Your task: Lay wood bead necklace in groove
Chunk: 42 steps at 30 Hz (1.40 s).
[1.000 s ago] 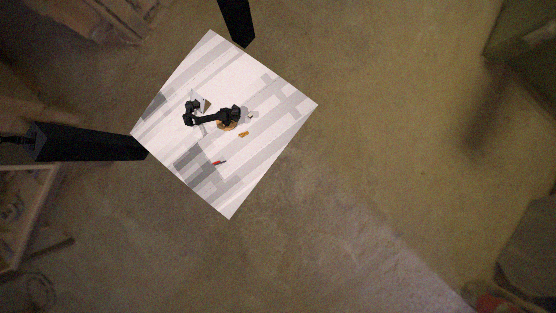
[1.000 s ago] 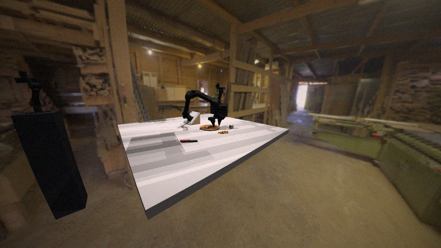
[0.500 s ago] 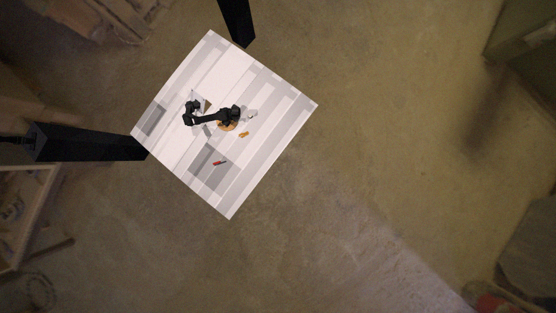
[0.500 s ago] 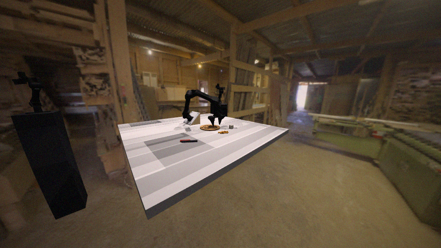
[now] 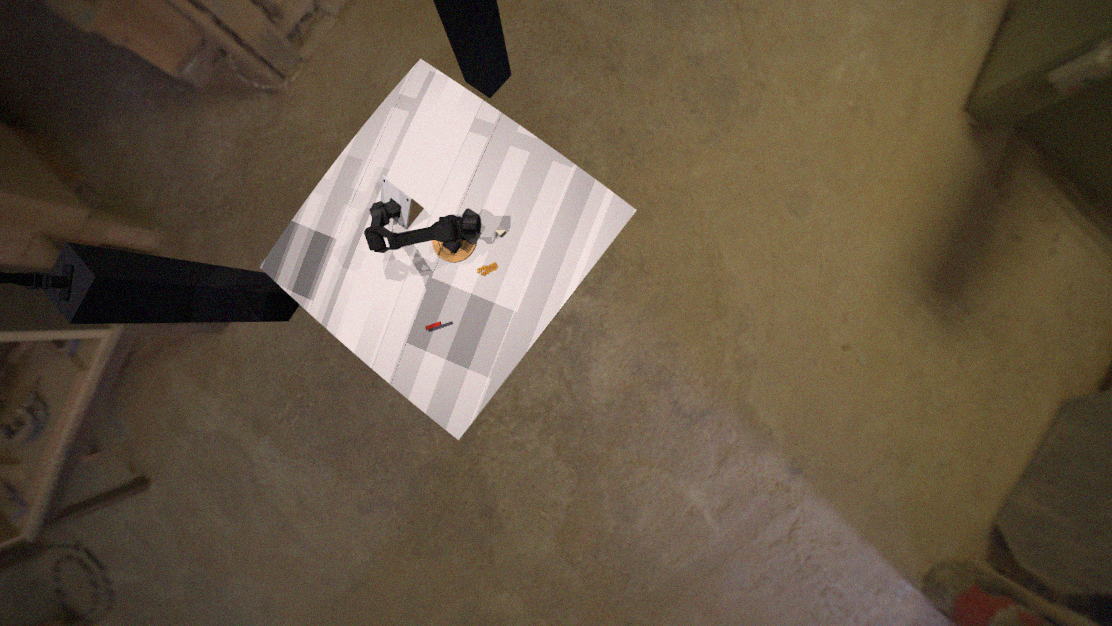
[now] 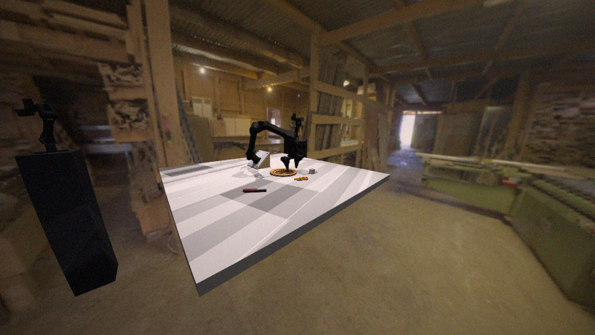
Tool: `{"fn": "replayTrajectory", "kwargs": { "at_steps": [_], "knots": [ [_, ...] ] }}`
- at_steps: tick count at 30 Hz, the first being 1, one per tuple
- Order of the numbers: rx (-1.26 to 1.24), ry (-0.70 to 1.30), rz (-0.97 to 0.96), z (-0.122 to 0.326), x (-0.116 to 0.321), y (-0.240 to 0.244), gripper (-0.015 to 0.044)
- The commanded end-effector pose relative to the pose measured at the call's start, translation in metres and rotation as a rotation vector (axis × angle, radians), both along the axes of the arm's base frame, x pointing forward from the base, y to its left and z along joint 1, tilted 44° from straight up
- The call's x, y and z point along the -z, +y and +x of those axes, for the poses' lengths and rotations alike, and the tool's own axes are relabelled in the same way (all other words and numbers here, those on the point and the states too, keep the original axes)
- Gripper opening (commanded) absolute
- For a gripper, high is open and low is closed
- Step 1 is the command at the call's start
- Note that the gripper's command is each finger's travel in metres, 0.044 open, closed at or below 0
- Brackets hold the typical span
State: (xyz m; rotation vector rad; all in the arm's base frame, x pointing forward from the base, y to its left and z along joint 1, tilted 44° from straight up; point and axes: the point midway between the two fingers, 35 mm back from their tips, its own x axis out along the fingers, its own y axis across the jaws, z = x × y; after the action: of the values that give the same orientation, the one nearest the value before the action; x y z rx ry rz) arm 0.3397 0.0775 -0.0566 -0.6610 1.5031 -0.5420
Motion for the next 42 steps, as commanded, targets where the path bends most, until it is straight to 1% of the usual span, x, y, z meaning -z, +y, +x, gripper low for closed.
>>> {"fn": "replayTrajectory", "kwargs": {
  "at_steps": [1,9,12,21,25,30,32,42],
  "knots": [
    [0.004,0.001,0.005,-0.001,0.0,0.001,0.044],
    [0.004,0.001,0.005,-0.001,0.0,0.001,0.044],
    [-0.019,0.024,0.004,-0.008,-0.009,-0.002,0.0361],
    [-0.148,0.152,0.001,-0.055,-0.053,-0.023,0.0125],
    [-0.151,0.154,0.001,-0.056,-0.053,-0.024,0.012],
    [-0.15,0.154,0.0,-0.056,-0.043,-0.034,0.012],
    [-0.152,0.149,0.003,-0.055,-0.046,-0.029,0.012],
    [-0.151,0.151,0.002,-0.055,-0.037,-0.038,0.012]
  ]
}}
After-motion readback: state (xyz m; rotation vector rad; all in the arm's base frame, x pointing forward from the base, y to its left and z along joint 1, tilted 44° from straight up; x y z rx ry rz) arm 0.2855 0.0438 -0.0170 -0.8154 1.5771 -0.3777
